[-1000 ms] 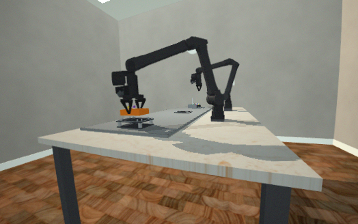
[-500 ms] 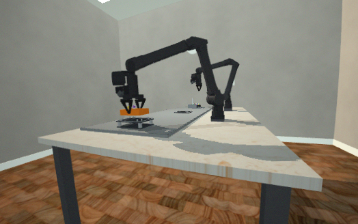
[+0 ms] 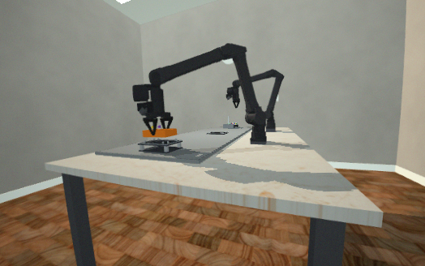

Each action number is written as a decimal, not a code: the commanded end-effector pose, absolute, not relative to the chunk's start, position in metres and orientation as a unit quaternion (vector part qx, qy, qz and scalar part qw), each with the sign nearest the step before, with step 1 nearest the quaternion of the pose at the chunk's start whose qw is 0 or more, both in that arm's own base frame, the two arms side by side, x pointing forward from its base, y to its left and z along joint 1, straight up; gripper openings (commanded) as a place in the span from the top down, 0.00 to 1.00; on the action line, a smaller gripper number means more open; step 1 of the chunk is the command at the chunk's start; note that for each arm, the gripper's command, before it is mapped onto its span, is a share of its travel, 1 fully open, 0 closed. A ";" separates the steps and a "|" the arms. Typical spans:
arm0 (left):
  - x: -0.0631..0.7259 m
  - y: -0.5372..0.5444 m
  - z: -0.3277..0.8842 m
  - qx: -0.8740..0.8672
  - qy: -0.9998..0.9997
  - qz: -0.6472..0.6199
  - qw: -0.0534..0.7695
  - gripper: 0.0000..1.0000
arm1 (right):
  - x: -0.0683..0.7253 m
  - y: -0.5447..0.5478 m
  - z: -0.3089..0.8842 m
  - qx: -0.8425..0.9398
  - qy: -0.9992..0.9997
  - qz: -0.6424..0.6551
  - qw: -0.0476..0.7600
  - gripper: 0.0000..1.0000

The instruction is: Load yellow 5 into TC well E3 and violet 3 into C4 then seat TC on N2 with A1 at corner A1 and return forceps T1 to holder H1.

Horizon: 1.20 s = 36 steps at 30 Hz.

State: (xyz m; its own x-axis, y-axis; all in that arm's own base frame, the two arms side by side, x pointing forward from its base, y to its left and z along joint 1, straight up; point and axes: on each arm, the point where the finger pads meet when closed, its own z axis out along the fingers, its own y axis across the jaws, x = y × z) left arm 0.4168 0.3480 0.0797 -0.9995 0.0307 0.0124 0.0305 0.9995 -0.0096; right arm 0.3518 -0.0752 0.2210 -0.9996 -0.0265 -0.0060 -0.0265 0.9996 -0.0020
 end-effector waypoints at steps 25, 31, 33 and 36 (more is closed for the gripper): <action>0.428 0.349 0.105 -0.017 -1.000 -0.016 -0.019 1.00 | 0.360 -0.078 0.233 -0.006 1.000 -0.004 0.018 0.76; 0.429 0.350 0.104 -0.017 -0.999 -0.017 -0.022 1.00 | 0.360 -0.078 0.233 -0.006 1.000 -0.004 0.018 0.76; 0.428 0.349 0.103 -0.017 -1.000 -0.016 -0.020 1.00 | 0.360 -0.078 0.233 -0.006 1.000 -0.004 0.018 0.76; 0.430 0.350 0.105 -0.017 -0.999 -0.019 -0.023 1.00 | 0.360 -0.078 0.233 -0.006 1.000 -0.004 0.018 0.76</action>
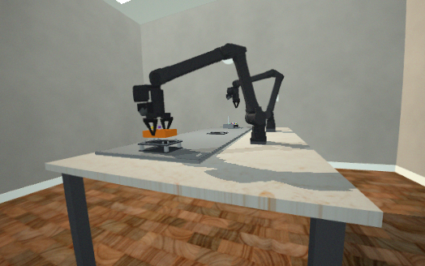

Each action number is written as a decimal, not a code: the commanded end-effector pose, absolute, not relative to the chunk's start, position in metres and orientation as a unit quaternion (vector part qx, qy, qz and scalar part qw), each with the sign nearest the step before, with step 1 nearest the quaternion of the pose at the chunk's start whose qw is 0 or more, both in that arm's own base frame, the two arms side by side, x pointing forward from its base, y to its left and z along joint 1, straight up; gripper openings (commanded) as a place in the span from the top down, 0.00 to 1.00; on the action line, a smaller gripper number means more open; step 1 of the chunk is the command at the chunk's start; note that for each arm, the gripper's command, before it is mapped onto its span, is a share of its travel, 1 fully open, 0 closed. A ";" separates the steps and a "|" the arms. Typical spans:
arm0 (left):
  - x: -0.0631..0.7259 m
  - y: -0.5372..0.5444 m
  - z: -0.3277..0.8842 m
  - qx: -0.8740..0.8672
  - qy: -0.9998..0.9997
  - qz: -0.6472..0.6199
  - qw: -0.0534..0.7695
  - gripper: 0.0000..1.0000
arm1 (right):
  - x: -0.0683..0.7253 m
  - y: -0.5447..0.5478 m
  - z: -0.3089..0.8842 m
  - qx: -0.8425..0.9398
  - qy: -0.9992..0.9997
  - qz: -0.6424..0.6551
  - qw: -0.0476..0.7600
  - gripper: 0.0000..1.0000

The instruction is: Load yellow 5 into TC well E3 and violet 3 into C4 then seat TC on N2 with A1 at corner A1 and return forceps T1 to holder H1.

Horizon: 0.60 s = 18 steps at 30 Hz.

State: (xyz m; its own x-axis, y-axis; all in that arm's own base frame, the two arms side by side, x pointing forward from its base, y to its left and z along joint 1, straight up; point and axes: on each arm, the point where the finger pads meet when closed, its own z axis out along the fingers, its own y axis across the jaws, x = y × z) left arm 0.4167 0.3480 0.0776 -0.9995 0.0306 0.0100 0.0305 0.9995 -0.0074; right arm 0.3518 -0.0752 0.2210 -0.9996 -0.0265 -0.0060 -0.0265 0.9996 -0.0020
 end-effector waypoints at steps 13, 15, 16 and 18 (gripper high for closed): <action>0.436 0.355 0.109 -0.017 -0.999 -0.025 -0.030 1.00 | 0.360 -0.078 0.233 -0.006 1.000 -0.004 0.018 0.76; 0.434 0.353 0.107 -0.017 -0.999 -0.022 -0.027 1.00 | 0.360 -0.078 0.233 -0.006 1.000 -0.004 0.018 0.76; 0.433 0.353 0.106 -0.017 -0.999 -0.021 -0.026 1.00 | 0.360 -0.078 0.233 -0.006 1.000 -0.004 0.018 0.76; 0.432 0.352 0.104 -0.017 -0.999 -0.021 -0.026 1.00 | 0.360 -0.078 0.233 -0.006 1.000 -0.004 0.018 0.76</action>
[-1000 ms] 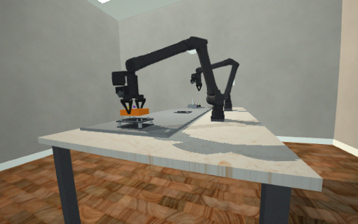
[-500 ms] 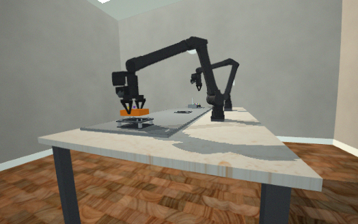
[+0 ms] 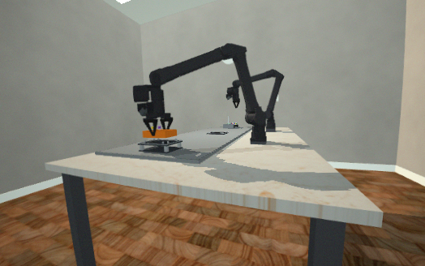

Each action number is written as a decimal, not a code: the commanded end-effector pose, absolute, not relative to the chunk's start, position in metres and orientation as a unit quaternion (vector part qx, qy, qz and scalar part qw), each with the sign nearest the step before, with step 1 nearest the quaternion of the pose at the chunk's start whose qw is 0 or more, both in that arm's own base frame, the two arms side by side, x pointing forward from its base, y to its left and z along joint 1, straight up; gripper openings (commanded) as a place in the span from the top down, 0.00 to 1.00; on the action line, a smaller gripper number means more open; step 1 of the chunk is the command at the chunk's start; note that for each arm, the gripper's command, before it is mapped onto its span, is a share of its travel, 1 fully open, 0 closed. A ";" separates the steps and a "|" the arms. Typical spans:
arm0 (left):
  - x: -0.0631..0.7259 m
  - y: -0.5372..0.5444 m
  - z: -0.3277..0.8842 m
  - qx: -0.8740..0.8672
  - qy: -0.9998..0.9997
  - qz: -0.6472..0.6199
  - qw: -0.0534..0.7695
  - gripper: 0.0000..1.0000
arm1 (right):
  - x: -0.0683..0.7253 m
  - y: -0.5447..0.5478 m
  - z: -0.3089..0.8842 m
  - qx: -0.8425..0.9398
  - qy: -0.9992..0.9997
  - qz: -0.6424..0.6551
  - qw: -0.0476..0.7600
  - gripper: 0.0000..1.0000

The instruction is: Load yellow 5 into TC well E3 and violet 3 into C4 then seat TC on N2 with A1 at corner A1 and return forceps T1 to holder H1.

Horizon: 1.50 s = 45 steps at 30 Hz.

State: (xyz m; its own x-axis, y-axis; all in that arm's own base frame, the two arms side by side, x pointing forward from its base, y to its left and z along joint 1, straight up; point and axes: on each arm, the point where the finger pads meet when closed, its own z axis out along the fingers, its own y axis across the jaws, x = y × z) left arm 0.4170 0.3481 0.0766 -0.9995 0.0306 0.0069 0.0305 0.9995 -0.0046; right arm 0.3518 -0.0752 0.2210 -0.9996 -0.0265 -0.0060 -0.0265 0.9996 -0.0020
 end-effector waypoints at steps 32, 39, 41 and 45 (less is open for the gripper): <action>0.429 0.349 0.087 -0.017 -1.000 -0.013 -0.016 1.00 | 0.360 -0.078 0.233 -0.006 1.000 -0.004 0.018 0.76; 0.430 0.350 0.085 -0.017 -1.000 -0.012 -0.015 1.00 | 0.360 -0.078 0.233 -0.006 1.000 -0.004 0.018 0.76; 0.428 0.349 0.081 -0.017 -1.000 -0.010 -0.013 1.00 | 0.360 -0.078 0.233 -0.006 1.000 -0.004 0.018 0.76; 0.427 0.348 0.077 -0.017 -1.000 -0.007 -0.009 1.00 | 0.360 -0.078 0.233 -0.006 1.000 -0.004 0.018 0.76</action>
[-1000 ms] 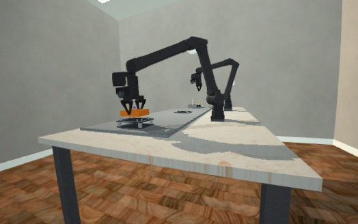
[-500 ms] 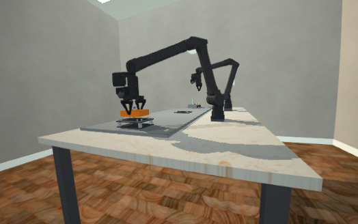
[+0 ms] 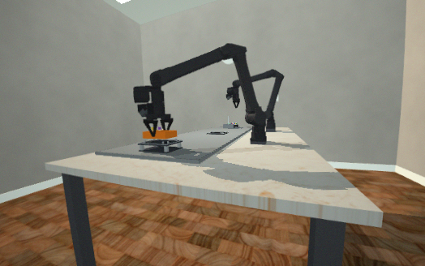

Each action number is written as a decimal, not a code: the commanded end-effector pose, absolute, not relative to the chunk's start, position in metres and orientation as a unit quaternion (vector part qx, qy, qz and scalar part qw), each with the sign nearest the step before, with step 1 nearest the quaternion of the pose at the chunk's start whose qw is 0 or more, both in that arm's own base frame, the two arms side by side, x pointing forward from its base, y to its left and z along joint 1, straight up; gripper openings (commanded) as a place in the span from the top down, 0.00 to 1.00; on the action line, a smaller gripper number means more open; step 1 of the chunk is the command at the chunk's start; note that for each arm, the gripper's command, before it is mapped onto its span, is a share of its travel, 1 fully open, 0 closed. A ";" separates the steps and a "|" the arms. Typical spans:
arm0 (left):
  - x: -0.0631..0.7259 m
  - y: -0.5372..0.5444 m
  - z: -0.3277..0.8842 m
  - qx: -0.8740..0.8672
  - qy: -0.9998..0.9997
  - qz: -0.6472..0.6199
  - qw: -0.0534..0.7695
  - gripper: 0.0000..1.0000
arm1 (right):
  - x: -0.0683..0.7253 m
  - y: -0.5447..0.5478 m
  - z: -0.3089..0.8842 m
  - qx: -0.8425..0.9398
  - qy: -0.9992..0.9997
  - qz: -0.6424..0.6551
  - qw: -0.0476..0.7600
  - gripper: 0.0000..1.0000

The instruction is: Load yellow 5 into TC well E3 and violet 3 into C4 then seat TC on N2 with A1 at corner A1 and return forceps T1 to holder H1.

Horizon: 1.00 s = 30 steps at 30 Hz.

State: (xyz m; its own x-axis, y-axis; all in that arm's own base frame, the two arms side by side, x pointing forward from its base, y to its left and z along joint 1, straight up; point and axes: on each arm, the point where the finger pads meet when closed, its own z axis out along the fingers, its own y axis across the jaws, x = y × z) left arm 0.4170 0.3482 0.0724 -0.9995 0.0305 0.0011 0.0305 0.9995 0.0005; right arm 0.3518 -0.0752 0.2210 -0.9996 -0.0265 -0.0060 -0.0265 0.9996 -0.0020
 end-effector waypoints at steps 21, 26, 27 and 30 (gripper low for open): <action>0.426 0.347 0.069 -0.017 -1.000 -0.004 -0.006 1.00 | 0.360 -0.078 0.233 -0.006 1.000 -0.004 0.018 0.76; 0.428 0.349 0.072 -0.017 -1.000 -0.008 -0.011 1.00 | 0.360 -0.078 0.233 -0.006 1.000 -0.004 0.018 0.76; 0.428 0.349 0.072 -0.017 -1.000 -0.008 -0.011 1.00 | 0.360 -0.078 0.233 -0.006 1.000 -0.004 0.018 0.76; 0.426 0.347 0.070 -0.017 -1.000 -0.005 -0.007 1.00 | 0.360 -0.078 0.233 -0.006 1.000 -0.004 0.018 0.76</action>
